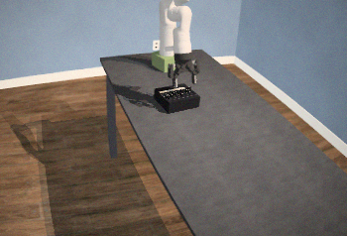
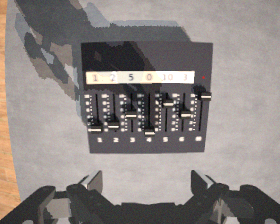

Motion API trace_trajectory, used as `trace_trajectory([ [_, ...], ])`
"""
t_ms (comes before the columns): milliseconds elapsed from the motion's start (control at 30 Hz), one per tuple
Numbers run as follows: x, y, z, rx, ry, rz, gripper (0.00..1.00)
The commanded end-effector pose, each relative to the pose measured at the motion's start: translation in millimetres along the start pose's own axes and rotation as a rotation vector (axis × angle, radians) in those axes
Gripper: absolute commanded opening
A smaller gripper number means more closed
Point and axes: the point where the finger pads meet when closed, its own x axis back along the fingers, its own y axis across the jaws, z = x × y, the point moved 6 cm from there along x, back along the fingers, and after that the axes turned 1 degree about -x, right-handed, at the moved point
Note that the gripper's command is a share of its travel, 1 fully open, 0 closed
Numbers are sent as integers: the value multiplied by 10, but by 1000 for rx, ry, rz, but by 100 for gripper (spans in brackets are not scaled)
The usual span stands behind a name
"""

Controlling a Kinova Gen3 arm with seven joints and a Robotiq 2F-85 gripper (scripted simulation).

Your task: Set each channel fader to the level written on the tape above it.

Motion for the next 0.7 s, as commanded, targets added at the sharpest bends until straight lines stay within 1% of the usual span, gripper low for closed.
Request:
trace_trajectory([
  [0,18,18,-25,5,-2,0,100],
  [133,113,51,-11,-5,29,-11,100],
  [300,325,90,59,-35,104,-14,100],
  [500,629,88,197,-89,213,16,100],
  [567,629,88,197,-89,213,16,100],
  [667,739,77,249,-111,249,34,100],
])
